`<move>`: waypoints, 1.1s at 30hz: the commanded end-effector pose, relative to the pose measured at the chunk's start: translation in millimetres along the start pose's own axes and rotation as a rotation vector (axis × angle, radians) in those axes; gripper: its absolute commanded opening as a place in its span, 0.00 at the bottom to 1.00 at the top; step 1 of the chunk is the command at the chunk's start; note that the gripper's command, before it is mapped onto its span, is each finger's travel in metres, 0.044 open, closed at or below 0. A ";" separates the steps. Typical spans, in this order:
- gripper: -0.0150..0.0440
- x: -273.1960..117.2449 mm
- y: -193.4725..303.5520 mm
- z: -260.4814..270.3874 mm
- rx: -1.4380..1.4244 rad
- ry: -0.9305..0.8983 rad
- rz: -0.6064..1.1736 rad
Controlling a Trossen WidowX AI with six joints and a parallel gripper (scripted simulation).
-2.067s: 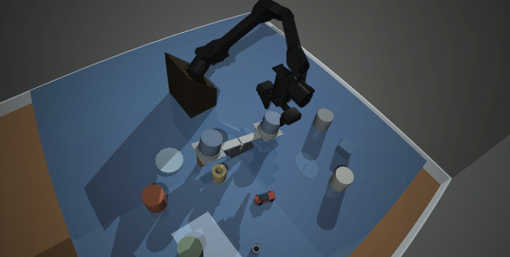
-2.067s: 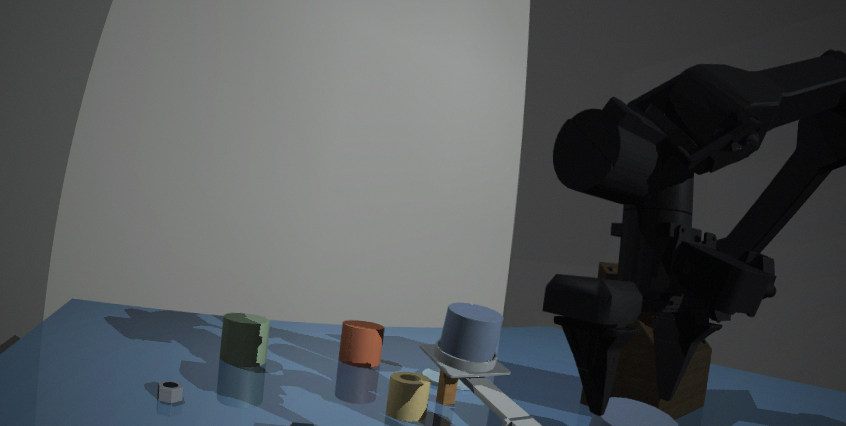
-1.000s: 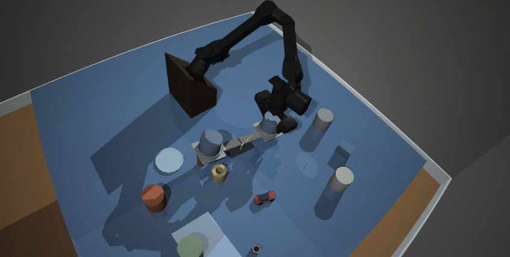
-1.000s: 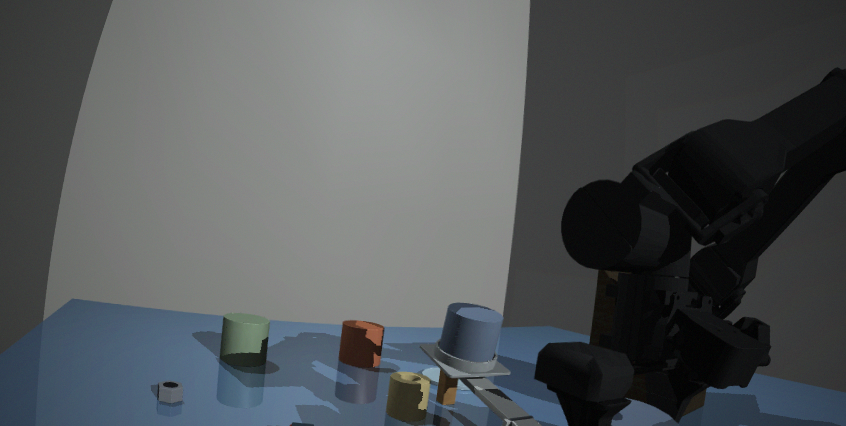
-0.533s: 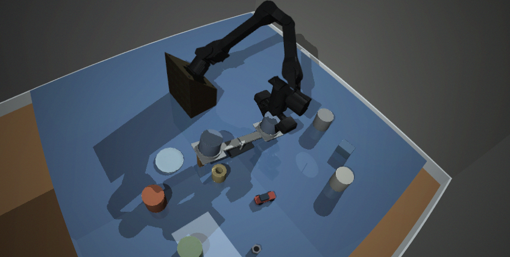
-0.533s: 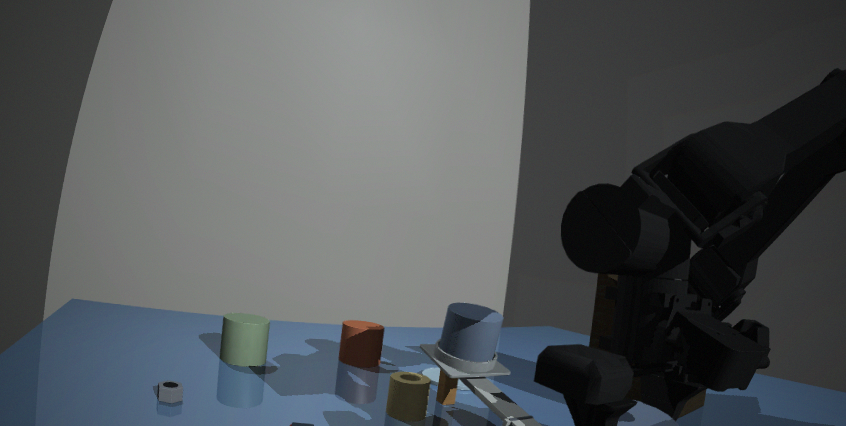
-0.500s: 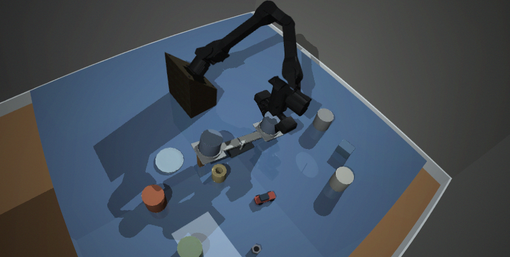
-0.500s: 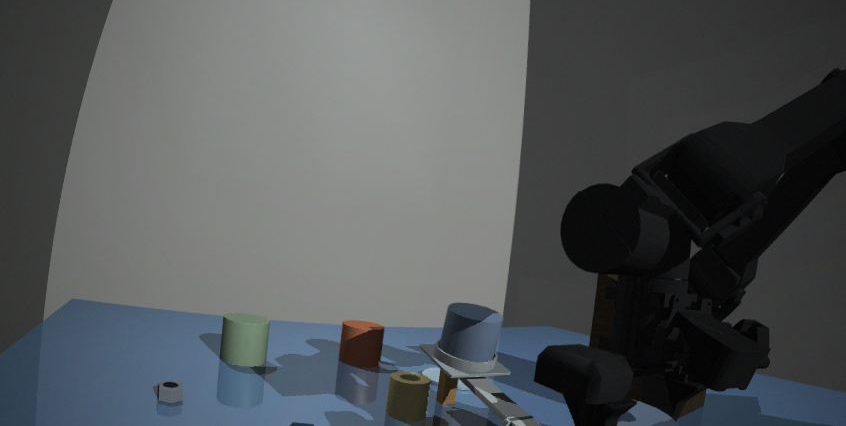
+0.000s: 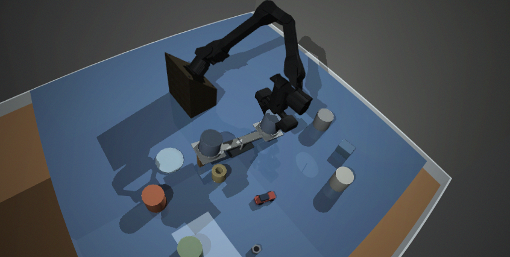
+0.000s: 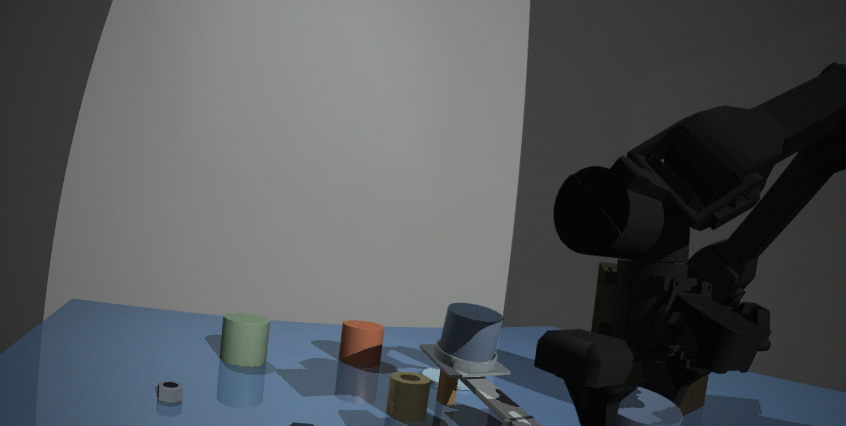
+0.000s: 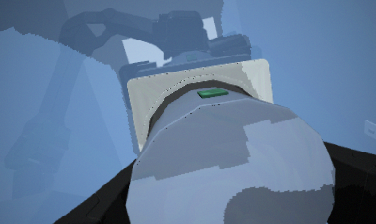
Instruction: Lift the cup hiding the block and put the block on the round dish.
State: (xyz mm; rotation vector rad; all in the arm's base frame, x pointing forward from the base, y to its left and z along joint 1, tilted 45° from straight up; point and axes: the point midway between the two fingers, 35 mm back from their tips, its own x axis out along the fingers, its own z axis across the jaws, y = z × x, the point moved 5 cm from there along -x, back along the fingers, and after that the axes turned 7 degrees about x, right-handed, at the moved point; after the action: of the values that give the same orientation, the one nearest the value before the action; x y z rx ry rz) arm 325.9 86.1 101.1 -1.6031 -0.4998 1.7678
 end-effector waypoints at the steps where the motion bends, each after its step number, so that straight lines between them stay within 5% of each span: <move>1: 0.25 -7.4 2.0 -3.0 -0.001 0.013 0.007; 33: 0.25 -47.4 2.4 -6.2 0.000 0.014 0.013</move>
State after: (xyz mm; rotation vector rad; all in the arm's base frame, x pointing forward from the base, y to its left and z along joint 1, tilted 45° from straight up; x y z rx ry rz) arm 330.7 53.4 127.9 -1.6083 -0.4819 1.7692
